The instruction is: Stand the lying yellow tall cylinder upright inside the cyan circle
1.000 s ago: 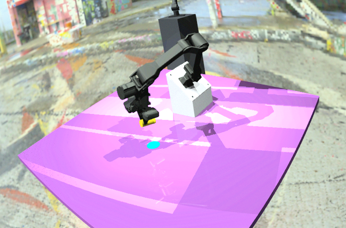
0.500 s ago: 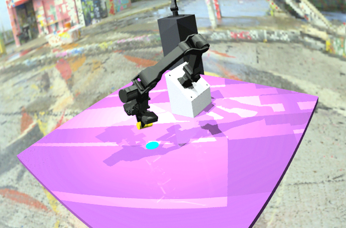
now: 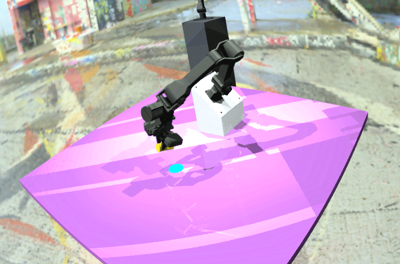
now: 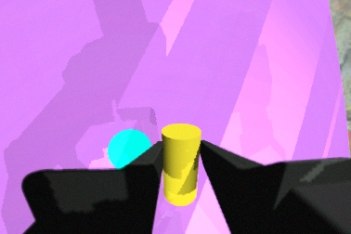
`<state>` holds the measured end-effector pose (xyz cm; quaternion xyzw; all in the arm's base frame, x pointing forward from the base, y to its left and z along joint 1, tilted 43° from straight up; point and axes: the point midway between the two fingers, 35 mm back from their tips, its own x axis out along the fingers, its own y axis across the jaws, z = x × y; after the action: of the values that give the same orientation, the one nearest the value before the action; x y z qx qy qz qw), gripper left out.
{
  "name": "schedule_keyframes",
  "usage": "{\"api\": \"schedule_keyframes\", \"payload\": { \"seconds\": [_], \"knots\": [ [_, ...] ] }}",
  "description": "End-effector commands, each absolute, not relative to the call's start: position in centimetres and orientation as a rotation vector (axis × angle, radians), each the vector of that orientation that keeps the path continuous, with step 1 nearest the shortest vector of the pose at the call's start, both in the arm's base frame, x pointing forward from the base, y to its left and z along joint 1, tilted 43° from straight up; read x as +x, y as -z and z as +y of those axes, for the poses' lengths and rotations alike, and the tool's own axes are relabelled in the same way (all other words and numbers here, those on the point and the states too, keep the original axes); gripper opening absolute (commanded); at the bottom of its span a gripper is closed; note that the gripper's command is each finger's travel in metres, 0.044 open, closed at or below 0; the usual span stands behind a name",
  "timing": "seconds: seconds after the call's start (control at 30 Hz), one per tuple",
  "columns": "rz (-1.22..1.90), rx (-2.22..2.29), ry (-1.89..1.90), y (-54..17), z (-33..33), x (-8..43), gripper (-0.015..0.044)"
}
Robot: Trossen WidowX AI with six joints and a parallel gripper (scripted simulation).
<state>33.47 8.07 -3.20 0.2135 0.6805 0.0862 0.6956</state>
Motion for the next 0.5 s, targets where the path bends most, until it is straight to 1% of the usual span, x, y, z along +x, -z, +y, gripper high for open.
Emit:
{"api": "schedule_keyframes", "payload": {
  "seconds": [0.0, 0.47],
  "knots": [
    [1.495, 0.462, -0.168, 3.48, 7.96, 33.61, 0.0105],
    [1.425, 0.424, -0.120, 4.35, 8.17, 33.82, 0.0105]
  ]
}}
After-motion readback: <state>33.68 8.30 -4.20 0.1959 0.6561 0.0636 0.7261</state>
